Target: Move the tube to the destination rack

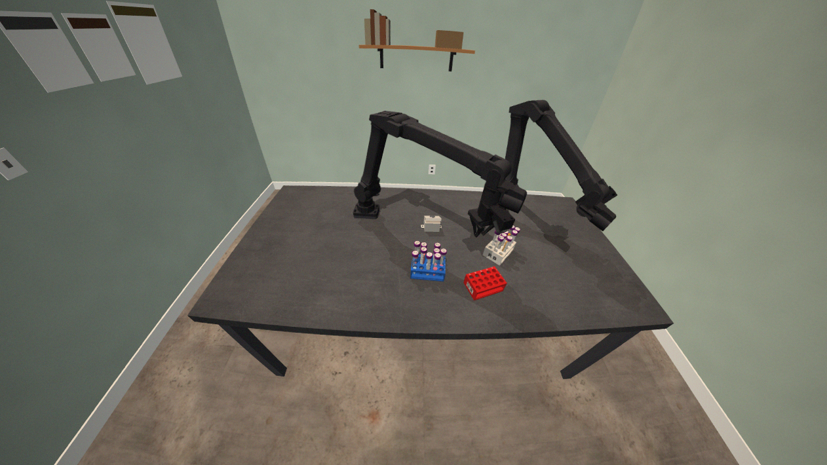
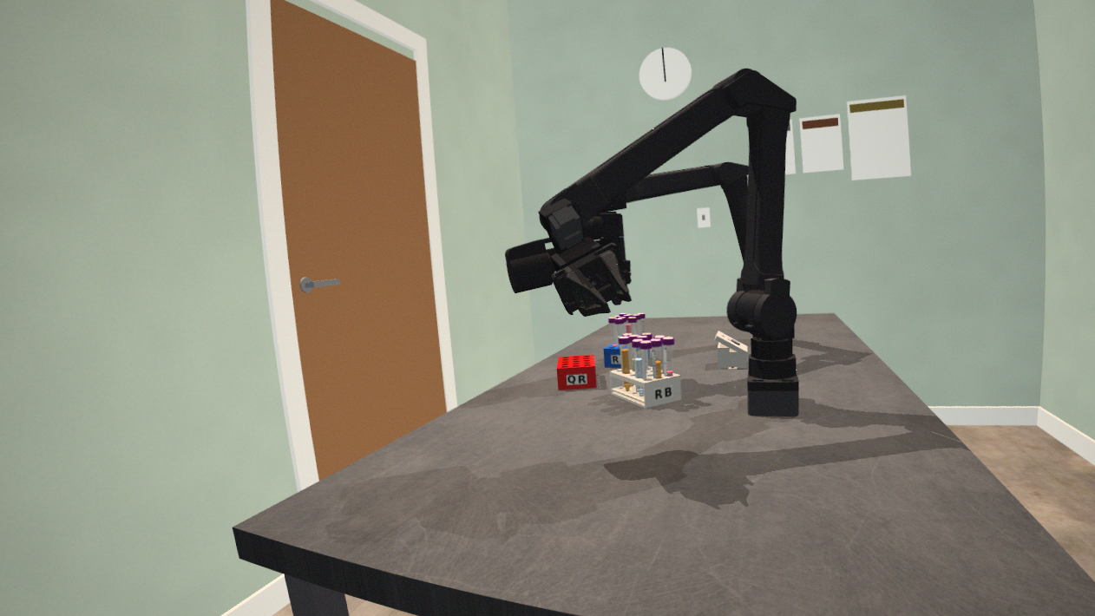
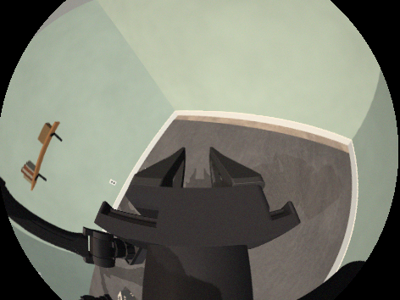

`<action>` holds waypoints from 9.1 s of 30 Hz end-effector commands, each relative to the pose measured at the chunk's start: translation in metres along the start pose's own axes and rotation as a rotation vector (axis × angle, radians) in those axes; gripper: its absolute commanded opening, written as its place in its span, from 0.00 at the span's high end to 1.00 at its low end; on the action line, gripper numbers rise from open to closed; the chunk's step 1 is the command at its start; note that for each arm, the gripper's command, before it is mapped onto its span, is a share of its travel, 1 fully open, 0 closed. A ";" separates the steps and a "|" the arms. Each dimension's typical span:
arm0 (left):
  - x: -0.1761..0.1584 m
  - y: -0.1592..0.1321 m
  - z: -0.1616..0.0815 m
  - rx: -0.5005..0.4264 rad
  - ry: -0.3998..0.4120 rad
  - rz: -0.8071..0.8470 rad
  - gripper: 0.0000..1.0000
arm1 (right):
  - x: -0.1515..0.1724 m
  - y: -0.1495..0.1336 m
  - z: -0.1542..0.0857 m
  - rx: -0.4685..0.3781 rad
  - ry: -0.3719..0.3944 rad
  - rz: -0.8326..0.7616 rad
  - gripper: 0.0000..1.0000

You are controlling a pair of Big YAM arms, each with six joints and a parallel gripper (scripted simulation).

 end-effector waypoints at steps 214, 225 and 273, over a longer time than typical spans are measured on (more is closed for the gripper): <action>-0.001 0.012 -0.003 -0.005 -0.008 -0.029 0.70 | -0.212 -0.036 0.053 -0.045 0.021 -0.332 1.00; -0.001 0.012 -0.003 -0.005 -0.008 -0.029 0.70 | -0.212 -0.036 0.053 -0.045 0.021 -0.332 1.00; -0.001 0.012 -0.003 -0.005 -0.008 -0.029 0.70 | -0.204 -0.027 0.030 -0.060 0.027 -0.330 1.00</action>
Point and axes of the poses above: on each arm, the point where the finger pads meet when closed, its own z axis out along the fingers, its own x axis across the jaws, y = z × x, the point moved 1 cm from there along -z, back along the fingers, and after that the axes turned 12 degrees about z, right-handed, at the moved point
